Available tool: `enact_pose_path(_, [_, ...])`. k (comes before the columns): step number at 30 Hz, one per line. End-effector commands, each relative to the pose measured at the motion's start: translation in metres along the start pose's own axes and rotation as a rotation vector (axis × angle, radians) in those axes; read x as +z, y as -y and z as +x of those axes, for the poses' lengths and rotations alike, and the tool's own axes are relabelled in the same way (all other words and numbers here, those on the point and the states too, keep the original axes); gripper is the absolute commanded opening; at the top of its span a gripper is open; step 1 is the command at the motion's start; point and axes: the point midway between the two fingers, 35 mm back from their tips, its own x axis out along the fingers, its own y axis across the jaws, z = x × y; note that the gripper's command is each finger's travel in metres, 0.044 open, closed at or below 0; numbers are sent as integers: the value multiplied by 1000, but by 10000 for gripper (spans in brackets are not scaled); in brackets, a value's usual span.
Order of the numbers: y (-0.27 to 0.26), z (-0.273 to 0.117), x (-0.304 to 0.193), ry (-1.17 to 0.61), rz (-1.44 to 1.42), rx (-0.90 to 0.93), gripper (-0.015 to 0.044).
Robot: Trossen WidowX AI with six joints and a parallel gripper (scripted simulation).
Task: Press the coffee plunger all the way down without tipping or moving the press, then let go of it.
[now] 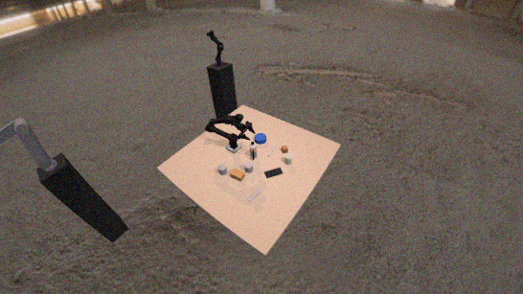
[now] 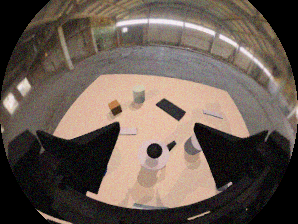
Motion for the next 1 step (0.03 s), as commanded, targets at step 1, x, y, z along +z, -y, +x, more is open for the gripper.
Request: enact_pose_path(1, [1, -2, 1, 2, 4, -3, 440])
